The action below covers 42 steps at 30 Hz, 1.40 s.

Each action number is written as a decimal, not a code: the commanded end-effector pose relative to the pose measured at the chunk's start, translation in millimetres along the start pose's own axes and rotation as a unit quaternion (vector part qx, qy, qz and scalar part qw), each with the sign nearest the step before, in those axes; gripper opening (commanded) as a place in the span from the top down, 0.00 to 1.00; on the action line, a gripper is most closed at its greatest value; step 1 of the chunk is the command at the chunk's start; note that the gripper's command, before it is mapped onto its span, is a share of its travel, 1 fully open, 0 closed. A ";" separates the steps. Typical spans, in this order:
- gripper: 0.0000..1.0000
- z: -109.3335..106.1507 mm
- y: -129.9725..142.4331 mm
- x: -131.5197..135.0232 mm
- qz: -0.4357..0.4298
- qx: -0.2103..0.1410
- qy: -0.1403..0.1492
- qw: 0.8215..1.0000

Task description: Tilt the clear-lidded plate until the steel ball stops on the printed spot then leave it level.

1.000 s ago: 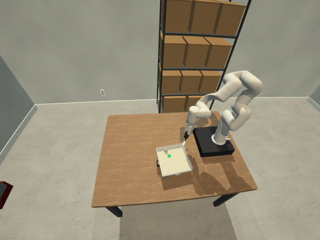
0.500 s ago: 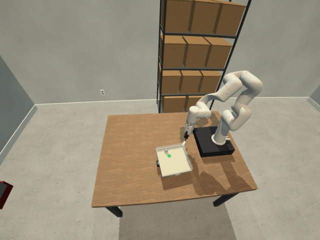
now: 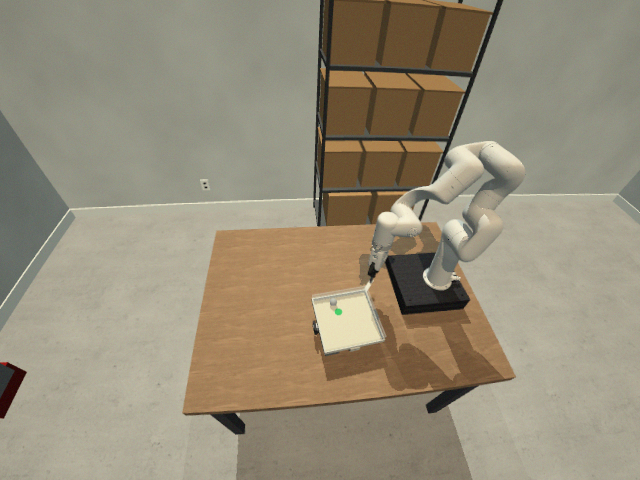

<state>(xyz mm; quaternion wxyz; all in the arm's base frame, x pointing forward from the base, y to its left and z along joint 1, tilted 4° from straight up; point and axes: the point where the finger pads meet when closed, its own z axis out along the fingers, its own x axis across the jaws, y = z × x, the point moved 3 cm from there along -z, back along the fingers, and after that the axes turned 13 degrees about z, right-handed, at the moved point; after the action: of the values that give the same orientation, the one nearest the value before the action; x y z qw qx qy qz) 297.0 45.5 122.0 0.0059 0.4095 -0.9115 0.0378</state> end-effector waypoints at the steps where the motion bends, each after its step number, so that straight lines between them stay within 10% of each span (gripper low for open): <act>1: 1.00 -1.2 0.5 -0.8 0.001 0.002 -0.003 1.000; 42: 1.00 -1.5 2.3 -0.5 0.001 0.002 -0.003 1.000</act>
<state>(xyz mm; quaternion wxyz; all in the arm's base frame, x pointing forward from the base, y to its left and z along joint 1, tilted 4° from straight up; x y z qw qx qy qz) 295.7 46.4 122.6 0.0029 0.4084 -0.9120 0.0384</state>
